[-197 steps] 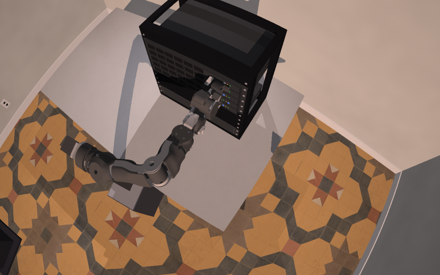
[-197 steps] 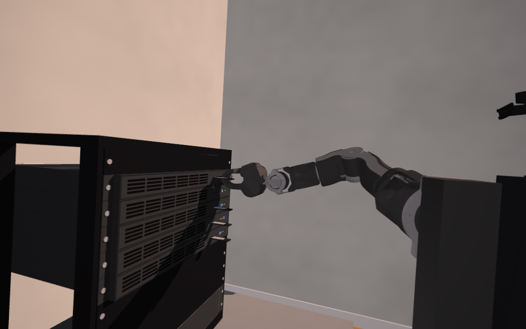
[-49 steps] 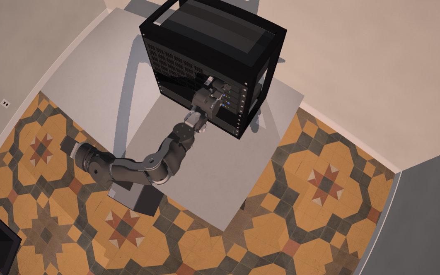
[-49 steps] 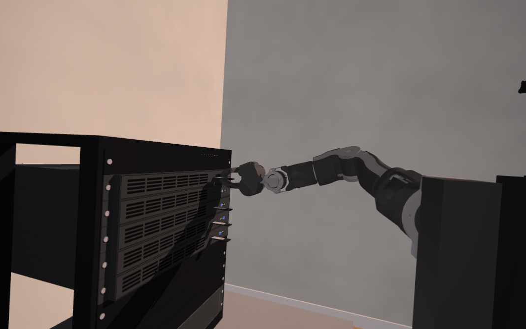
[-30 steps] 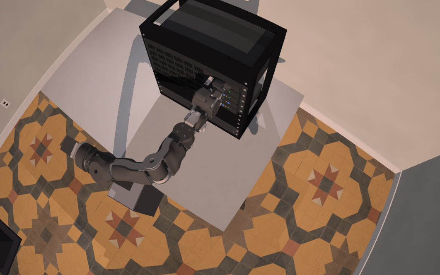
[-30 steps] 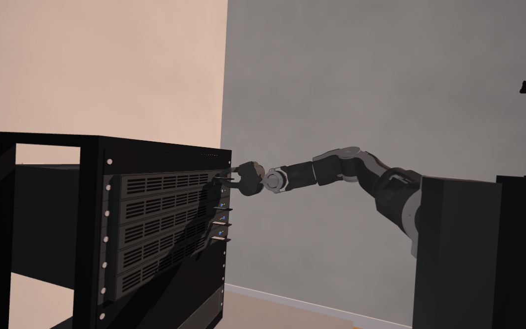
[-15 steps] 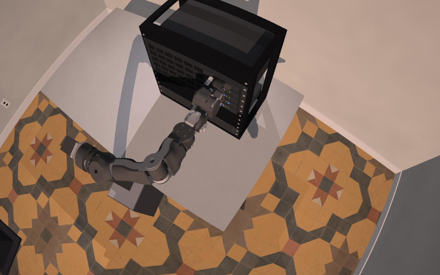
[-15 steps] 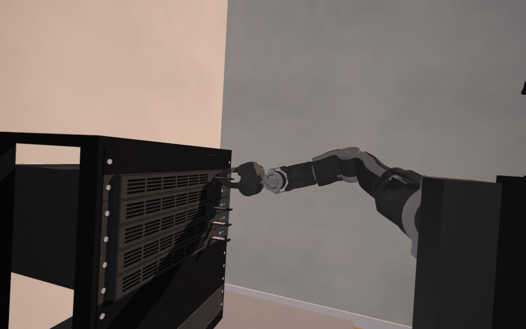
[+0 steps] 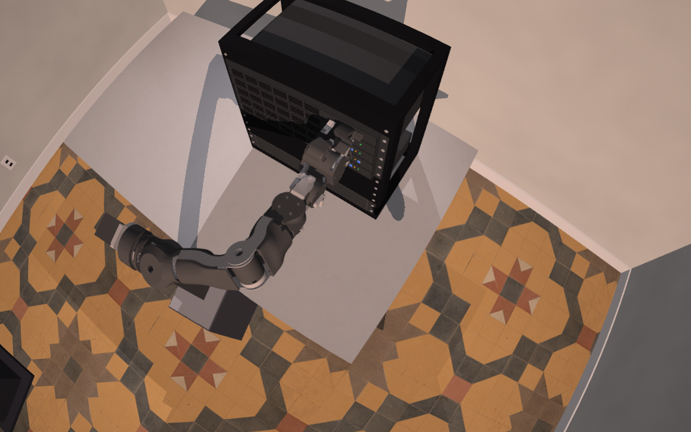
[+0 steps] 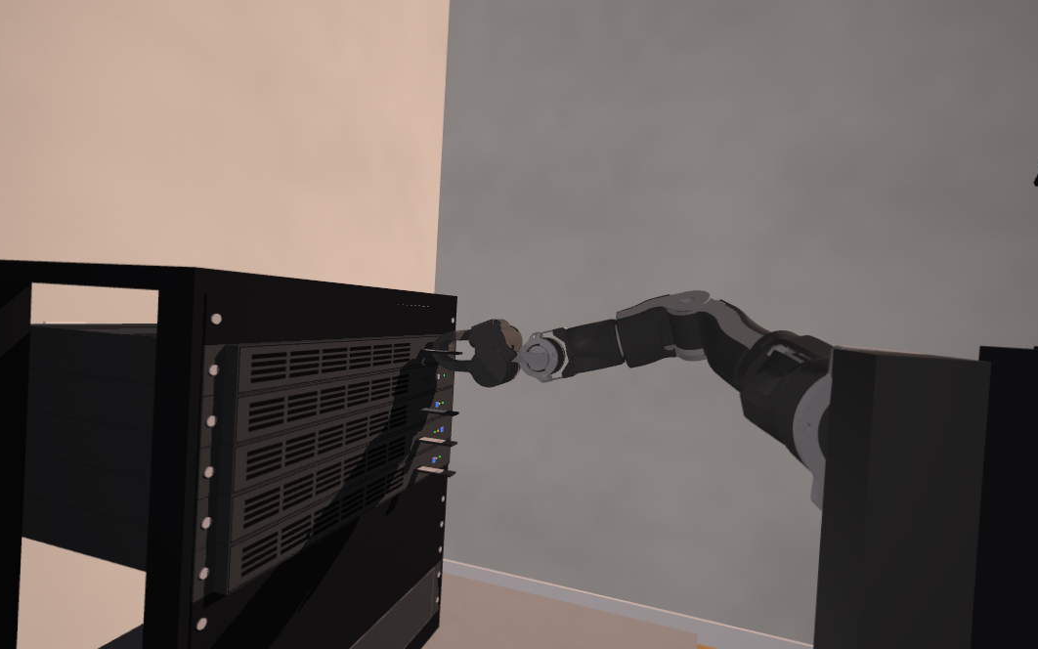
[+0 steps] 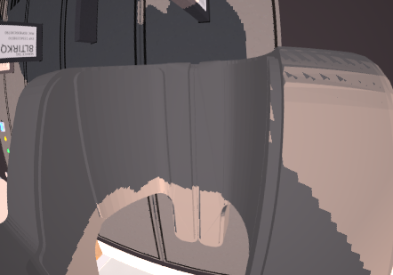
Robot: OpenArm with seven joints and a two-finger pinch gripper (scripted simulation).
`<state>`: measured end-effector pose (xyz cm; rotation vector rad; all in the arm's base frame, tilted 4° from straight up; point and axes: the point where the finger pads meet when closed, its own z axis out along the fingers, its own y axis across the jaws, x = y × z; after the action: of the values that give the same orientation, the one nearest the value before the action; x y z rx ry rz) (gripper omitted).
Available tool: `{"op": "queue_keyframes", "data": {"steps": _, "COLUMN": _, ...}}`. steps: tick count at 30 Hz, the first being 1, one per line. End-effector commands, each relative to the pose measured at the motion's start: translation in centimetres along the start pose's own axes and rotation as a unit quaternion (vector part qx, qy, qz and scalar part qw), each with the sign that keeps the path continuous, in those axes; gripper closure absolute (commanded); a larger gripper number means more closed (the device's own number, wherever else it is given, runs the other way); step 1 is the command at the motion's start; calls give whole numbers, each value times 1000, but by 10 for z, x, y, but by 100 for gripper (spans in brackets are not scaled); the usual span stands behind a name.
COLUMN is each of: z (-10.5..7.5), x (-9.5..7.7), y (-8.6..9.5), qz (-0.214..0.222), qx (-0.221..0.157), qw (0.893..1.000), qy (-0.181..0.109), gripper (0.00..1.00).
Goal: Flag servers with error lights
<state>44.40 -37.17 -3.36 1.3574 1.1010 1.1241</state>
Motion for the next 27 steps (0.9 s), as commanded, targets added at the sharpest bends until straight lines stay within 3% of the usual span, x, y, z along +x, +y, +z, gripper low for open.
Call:
{"op": "queue_keyframes", "data": {"steps": 1, "z": 1, "x": 1, "y": 0, "qz": -1, "qx": 2, "qw": 1000, "qy": 1, "gripper": 100}}
{"op": "queue_keyframes", "data": {"steps": 27, "z": -4, "x": 3, "y": 1, "qz": -1, "qx": 1, "qw": 1000, "qy": 3, "gripper": 100}}
